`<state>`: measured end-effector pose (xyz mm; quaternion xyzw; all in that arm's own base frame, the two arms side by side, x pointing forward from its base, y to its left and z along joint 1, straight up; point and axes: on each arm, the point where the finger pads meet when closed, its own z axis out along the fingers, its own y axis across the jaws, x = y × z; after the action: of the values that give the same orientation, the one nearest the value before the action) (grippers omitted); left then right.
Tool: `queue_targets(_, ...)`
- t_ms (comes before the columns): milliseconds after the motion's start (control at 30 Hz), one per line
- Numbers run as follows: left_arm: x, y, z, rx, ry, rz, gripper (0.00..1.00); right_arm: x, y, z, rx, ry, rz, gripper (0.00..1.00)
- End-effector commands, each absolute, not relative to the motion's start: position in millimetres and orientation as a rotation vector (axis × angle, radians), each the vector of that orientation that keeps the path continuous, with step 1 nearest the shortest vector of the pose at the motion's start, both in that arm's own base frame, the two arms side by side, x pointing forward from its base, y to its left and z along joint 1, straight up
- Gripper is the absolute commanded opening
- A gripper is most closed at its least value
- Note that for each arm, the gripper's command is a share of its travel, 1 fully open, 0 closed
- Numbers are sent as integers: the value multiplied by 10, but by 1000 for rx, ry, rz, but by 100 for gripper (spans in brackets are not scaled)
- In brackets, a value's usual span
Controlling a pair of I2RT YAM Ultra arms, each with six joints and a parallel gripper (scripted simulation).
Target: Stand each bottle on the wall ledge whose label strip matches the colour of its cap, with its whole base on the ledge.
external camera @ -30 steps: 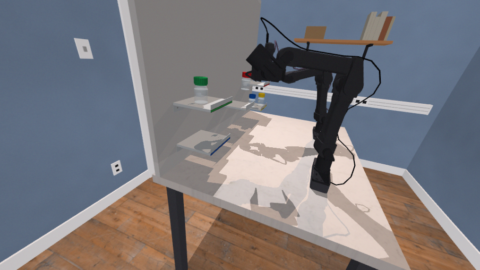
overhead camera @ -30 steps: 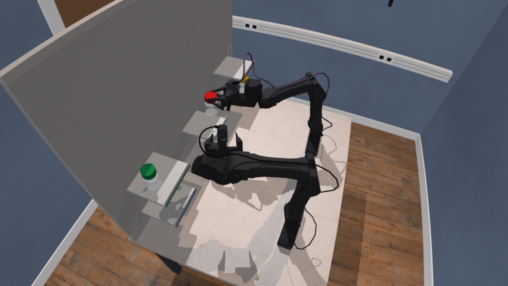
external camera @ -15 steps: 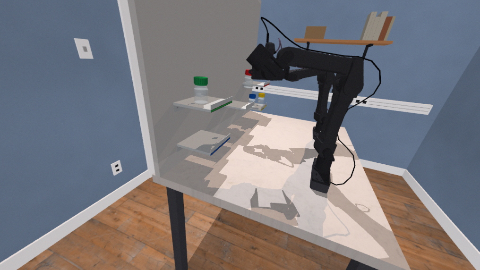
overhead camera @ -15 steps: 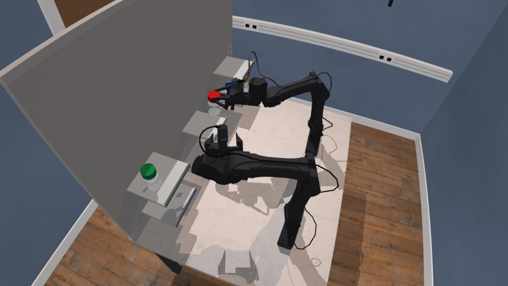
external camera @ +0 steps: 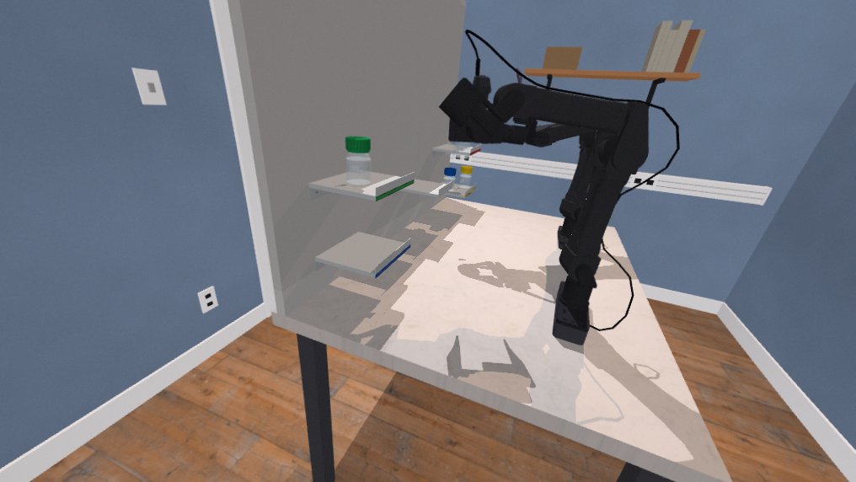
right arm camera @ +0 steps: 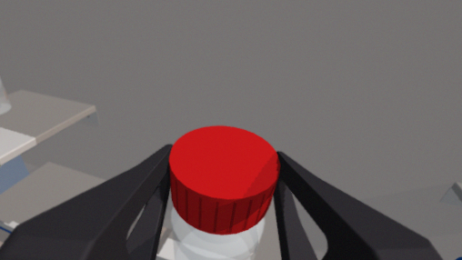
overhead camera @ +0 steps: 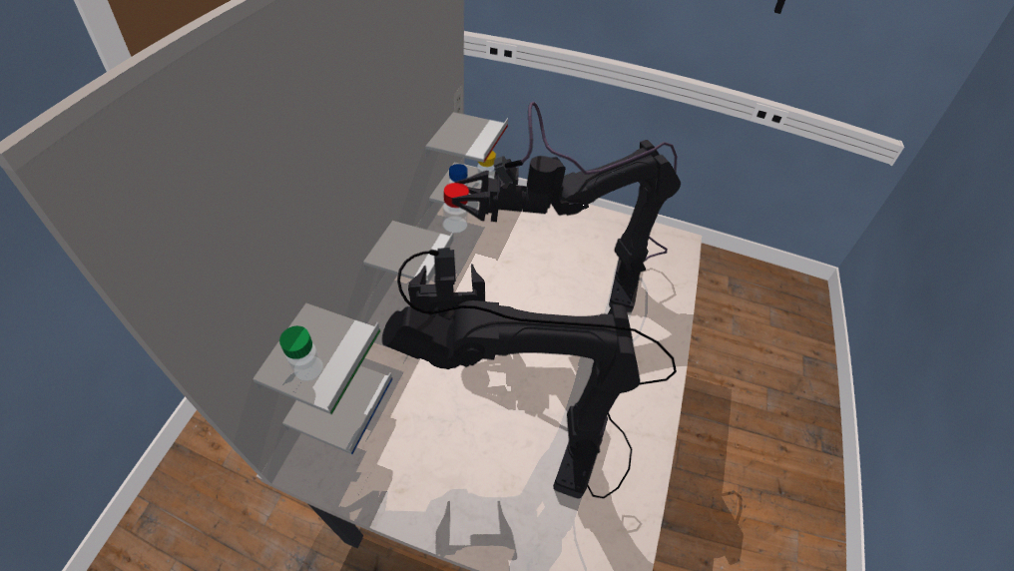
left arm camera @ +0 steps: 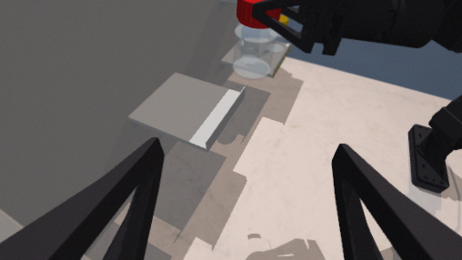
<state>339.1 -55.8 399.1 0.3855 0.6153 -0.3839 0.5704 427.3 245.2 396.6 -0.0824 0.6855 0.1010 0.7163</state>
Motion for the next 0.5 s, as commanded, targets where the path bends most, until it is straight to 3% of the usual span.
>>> queue_targets(0, 3375, -559, 4085, 924, 1417, -910, 89, 4133, 2365, 4115, -144, 1475, 227, 50)
queue_targets(467, 3375, -559, 4085, 924, 1417, -910, 89, 3948, 2225, 3761, -152, 1560, 155, 50)
